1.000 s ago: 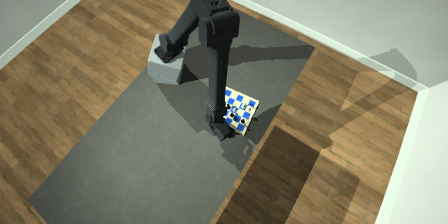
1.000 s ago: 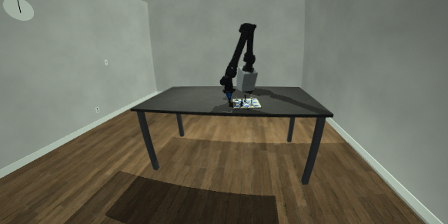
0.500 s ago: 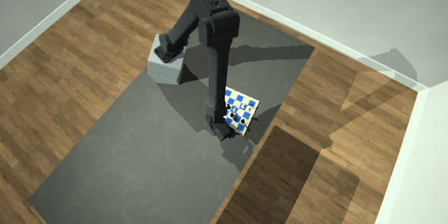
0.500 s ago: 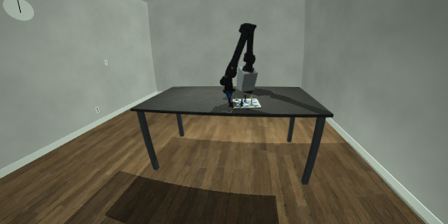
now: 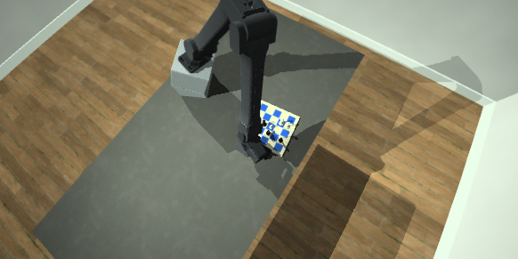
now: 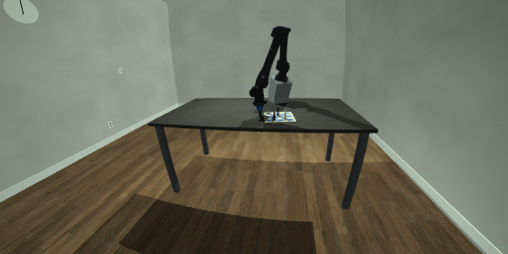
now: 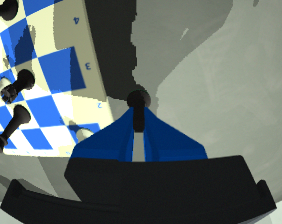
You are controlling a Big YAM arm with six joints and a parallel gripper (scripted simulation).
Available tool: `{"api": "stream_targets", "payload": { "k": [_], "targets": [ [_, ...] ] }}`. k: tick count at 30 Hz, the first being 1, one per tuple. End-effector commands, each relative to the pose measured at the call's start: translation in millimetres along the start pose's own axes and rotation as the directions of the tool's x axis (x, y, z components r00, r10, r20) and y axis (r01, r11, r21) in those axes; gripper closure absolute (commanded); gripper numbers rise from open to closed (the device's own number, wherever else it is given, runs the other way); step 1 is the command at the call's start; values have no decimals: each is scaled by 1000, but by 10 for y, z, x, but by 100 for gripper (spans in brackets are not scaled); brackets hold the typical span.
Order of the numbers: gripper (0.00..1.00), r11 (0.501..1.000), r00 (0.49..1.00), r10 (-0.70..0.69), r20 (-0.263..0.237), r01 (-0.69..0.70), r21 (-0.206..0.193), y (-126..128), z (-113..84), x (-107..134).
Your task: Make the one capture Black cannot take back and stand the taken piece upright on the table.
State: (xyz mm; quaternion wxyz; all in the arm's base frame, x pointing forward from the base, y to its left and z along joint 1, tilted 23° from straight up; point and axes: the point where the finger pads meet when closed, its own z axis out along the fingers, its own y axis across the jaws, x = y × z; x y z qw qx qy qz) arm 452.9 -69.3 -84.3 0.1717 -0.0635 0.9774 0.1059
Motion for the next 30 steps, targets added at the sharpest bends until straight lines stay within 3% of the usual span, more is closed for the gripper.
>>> {"api": "stream_targets", "payload": {
  "k": [1, 30],
  "targets": [
    [100, 1000, 999, -2, 41, 1, 18, -58, -94, -171],
    [100, 1000, 999, -10, 38, 9, 19, -107, -87, -187]
  ]
}}
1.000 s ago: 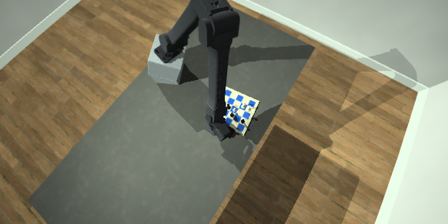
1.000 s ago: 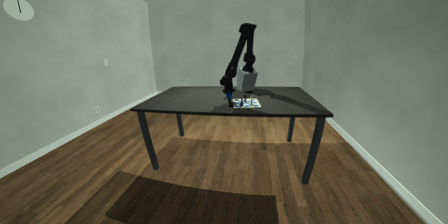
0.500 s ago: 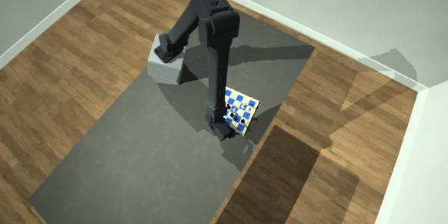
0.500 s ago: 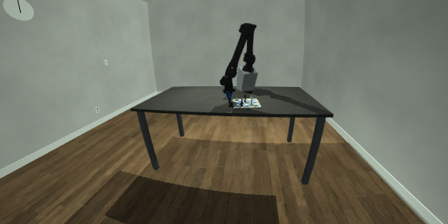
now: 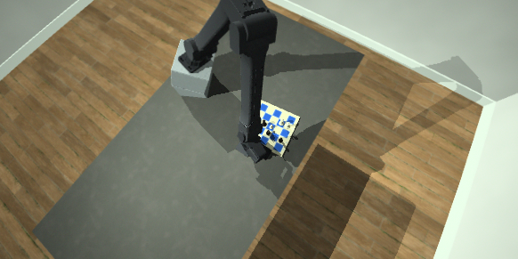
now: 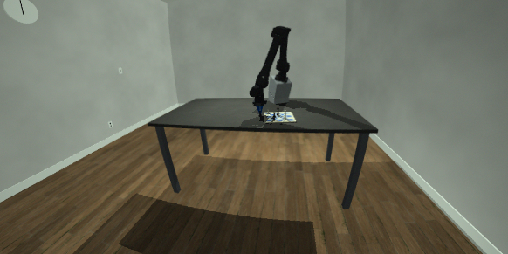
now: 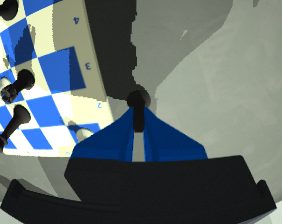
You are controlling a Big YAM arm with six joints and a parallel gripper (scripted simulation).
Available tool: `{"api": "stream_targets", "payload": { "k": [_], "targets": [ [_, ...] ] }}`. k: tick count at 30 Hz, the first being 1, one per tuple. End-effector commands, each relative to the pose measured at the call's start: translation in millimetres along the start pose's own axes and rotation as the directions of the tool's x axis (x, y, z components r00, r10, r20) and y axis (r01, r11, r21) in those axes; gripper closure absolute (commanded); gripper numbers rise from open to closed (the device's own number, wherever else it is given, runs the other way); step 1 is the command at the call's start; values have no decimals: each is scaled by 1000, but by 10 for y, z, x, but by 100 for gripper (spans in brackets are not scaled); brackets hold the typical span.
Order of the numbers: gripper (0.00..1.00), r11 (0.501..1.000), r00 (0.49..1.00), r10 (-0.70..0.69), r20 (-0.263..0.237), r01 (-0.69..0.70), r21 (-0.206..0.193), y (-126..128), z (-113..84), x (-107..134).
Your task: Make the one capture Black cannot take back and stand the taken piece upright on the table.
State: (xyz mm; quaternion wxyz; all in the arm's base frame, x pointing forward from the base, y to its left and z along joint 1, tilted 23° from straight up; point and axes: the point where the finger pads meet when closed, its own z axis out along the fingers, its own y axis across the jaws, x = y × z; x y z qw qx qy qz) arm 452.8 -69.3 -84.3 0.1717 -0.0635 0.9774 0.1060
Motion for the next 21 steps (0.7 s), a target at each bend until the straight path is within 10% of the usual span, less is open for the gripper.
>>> {"api": "stream_targets", "payload": {
  "k": [1, 21],
  "targets": [
    [100, 1000, 999, -10, 38, 9, 19, -107, -87, -188],
    [100, 1000, 1000, -5, 30, 5, 17, -128, -73, -157]
  ]
}}
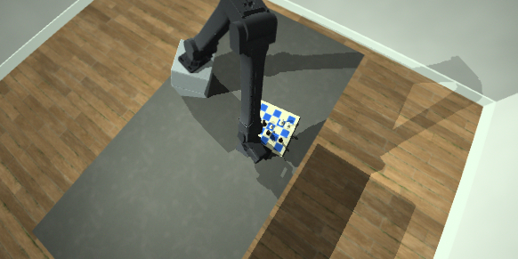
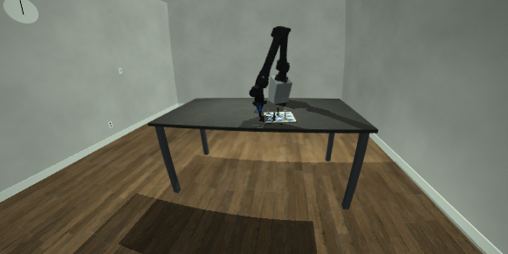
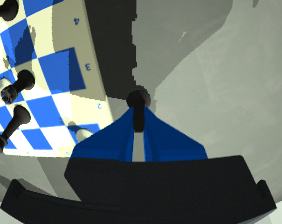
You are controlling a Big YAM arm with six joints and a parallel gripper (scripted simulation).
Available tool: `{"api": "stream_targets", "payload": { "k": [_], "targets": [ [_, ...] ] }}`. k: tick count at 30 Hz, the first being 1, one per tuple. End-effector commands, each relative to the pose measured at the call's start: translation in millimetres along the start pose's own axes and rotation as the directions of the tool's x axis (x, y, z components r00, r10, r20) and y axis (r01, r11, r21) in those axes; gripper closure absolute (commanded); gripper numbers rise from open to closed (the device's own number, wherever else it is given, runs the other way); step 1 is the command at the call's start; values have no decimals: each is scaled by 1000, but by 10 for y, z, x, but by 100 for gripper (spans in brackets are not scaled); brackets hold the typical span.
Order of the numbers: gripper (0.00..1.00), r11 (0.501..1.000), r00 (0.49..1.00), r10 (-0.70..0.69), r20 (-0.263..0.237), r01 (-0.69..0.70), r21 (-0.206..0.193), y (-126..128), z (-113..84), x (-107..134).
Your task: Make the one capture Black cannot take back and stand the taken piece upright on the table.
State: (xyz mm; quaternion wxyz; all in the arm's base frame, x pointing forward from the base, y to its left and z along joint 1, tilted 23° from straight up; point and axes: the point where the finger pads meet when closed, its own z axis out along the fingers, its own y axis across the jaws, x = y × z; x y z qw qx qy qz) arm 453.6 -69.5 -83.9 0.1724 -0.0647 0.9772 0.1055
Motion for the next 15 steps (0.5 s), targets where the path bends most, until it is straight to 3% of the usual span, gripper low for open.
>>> {"api": "stream_targets", "payload": {
  "k": [1, 15],
  "targets": [
    [100, 1000, 1000, -2, 28, 1, 16, -128, -69, -145],
    [100, 1000, 1000, 1, 21, -2, 13, -118, -58, -111]
  ]
}}
